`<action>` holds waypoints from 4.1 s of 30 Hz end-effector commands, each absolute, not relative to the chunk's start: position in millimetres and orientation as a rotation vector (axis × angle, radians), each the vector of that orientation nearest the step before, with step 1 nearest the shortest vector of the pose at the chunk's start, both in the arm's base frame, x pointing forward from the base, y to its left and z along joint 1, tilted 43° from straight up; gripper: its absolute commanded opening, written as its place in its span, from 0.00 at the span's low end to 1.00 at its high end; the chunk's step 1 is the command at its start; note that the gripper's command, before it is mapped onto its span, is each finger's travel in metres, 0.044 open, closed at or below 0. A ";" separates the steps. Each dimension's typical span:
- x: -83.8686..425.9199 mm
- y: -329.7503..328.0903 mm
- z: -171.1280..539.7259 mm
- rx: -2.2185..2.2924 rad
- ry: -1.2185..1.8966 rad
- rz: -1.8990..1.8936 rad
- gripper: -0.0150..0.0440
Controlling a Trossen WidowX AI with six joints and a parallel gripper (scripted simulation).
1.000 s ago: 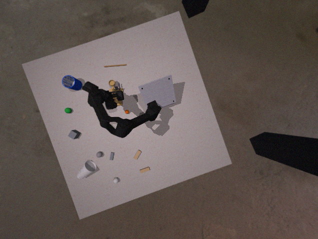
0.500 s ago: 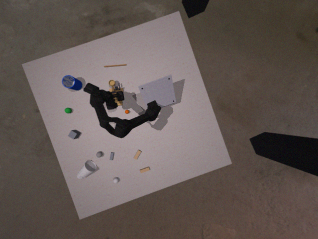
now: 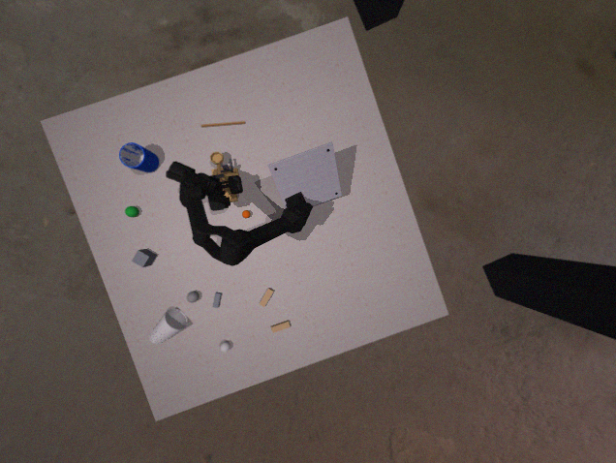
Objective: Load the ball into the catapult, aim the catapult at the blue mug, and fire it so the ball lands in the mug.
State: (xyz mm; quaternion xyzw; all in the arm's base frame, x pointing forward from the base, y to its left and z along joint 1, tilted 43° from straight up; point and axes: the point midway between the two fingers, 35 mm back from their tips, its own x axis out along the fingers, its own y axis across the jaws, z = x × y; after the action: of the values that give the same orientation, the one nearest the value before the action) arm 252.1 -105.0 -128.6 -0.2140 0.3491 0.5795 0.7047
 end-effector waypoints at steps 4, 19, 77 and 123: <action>251.6 -98.1 -135.5 -0.467 0.775 1.288 1.00; 252.0 -100.7 -132.7 -0.475 0.776 1.290 0.47; 269.9 -135.5 -121.7 0.328 1.286 0.760 0.25; 262.6 -183.6 -68.3 0.327 1.293 0.767 1.00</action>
State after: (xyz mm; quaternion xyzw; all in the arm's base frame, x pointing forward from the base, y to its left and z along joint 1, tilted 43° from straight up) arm 264.8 -163.9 -92.6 0.1562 0.5870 0.3506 0.7128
